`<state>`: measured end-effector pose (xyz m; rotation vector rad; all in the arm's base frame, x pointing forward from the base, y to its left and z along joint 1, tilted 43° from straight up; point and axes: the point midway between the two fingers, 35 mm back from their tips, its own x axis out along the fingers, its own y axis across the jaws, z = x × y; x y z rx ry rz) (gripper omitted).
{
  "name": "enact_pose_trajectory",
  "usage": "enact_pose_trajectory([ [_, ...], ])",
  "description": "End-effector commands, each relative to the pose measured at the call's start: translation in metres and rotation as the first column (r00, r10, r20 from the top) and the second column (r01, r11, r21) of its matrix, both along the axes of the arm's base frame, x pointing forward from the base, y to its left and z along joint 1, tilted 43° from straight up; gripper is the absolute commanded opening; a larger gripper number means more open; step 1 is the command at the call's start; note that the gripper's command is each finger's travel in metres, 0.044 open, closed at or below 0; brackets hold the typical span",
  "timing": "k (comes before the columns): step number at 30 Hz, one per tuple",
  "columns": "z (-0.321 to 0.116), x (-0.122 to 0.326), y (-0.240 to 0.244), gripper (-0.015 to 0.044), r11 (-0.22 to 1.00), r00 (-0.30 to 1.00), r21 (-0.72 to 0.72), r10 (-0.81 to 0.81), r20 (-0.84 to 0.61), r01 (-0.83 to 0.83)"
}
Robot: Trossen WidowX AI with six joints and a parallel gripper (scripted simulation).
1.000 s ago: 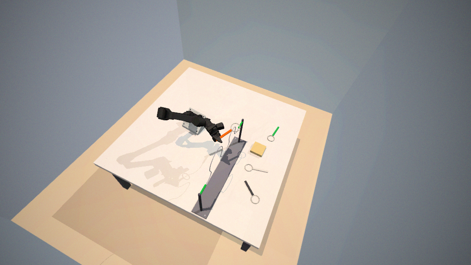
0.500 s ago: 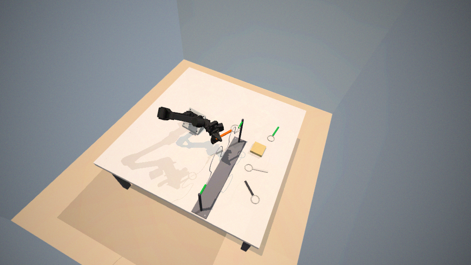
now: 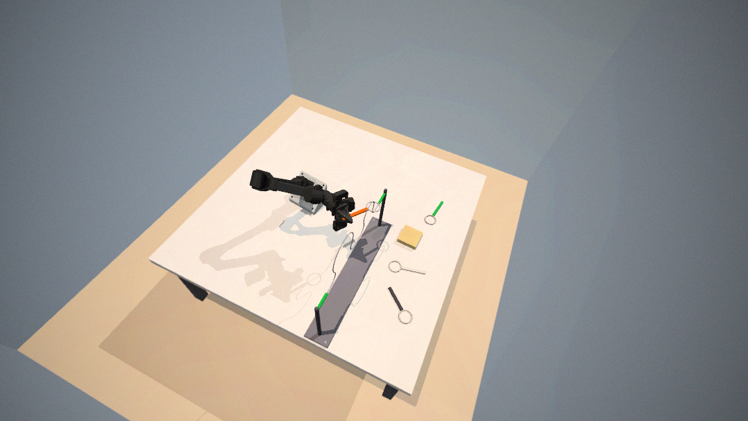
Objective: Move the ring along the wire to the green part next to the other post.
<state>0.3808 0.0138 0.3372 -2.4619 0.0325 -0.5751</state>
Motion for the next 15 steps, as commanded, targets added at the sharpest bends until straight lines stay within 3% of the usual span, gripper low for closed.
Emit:
enact_pose_trajectory([
  [1,-0.002,0.000,-0.001,-0.0150,1.000,1.000,-0.027,0.004,-0.002,-0.004],
  [15,-0.018,0.000,-0.024,-0.0150,0.995,1.000,0.097,-0.005,-0.006,0.005],
])
